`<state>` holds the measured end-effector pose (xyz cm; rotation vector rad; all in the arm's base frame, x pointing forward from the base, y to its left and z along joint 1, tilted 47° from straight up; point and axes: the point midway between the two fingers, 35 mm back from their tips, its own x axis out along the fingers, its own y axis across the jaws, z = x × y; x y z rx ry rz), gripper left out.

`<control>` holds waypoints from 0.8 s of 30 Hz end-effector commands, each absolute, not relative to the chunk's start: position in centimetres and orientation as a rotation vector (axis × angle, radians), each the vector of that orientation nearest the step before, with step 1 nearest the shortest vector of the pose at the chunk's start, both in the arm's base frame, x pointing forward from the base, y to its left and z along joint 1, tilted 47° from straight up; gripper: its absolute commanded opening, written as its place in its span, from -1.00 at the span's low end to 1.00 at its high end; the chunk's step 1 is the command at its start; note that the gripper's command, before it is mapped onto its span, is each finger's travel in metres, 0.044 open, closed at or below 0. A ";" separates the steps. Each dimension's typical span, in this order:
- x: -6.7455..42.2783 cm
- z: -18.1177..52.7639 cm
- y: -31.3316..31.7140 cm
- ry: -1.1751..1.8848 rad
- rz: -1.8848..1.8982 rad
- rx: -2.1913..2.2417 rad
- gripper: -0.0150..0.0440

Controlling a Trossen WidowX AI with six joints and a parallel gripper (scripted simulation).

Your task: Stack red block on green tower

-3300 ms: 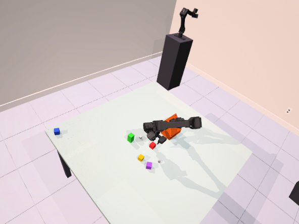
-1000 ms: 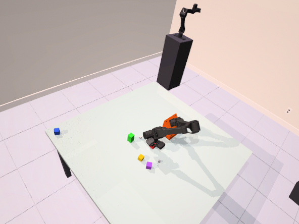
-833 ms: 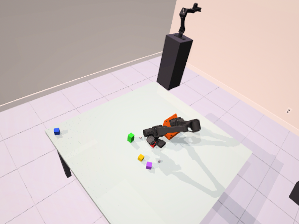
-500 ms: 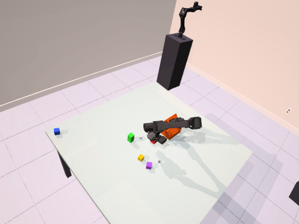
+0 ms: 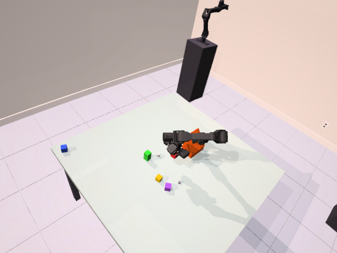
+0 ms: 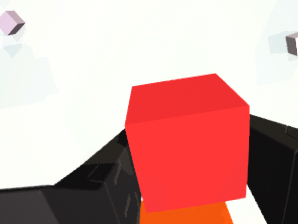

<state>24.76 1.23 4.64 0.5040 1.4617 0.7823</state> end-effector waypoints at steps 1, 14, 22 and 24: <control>25.0 4.6 0.9 1.460 0.784 0.494 -0.49; 29.4 2.5 -2.1 1.458 0.782 0.490 -0.49; 31.8 0.6 -3.9 1.457 0.780 0.488 -0.49; 32.3 0.1 -4.4 1.456 0.780 0.488 -0.49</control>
